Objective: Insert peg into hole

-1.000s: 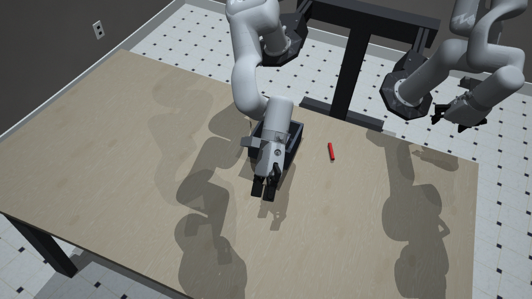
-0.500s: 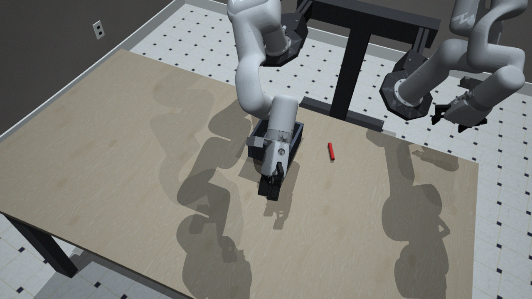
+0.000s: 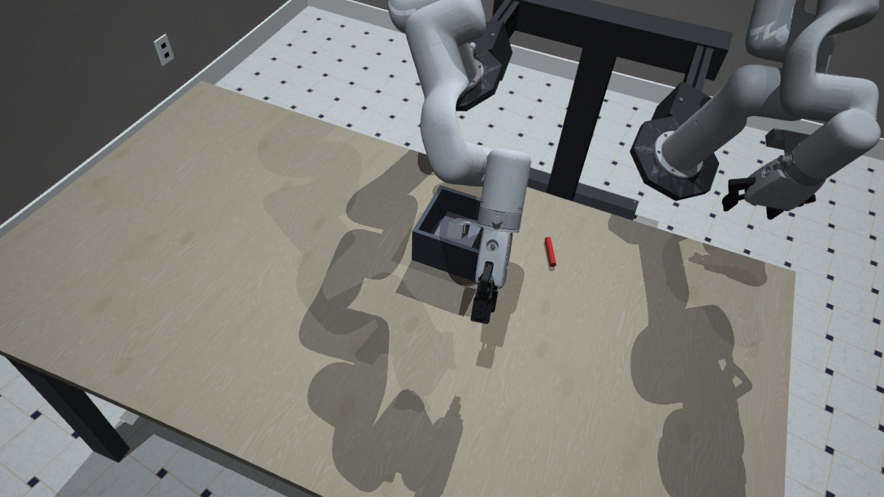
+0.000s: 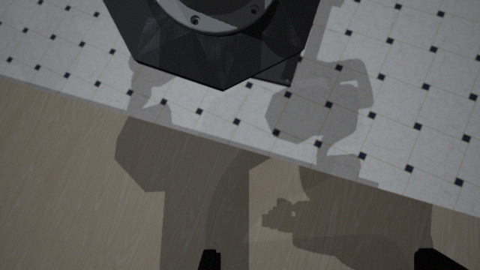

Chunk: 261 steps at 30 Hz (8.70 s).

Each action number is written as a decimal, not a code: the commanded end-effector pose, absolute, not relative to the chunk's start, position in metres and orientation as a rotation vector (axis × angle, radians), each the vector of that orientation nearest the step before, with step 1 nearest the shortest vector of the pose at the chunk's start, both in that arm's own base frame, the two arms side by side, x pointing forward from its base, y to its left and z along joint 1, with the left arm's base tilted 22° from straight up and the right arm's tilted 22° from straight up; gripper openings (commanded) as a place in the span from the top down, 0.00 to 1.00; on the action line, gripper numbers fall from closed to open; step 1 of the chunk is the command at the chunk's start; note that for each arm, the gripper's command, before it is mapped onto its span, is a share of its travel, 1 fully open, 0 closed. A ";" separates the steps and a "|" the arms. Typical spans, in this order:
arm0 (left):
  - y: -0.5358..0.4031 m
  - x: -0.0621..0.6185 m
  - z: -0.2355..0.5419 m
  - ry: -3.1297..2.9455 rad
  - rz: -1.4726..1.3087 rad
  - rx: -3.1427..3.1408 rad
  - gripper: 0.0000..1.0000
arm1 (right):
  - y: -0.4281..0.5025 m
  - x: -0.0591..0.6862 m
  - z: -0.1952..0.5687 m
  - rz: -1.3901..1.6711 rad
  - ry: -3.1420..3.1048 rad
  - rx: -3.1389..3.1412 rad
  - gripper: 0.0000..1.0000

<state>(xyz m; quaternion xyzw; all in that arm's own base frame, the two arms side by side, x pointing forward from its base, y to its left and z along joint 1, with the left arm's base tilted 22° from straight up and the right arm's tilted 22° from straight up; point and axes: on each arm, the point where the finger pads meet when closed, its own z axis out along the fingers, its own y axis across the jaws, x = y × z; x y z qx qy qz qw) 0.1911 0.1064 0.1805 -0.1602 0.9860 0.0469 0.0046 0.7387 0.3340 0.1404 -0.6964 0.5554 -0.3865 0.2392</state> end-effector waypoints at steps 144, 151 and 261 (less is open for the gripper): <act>0.386 -0.016 0.372 -2.085 -0.310 -2.019 0.00 | 0.386 0.435 -0.001 -0.521 2.875 -0.575 0.00; 0.386 -0.017 0.372 -2.096 -0.312 -2.008 0.00 | 0.386 0.435 -0.001 -0.521 2.875 -0.575 0.00; 0.386 -0.017 0.372 -2.096 -0.312 -2.007 0.00 | 0.362 0.452 -0.072 -0.621 3.077 -0.551 0.56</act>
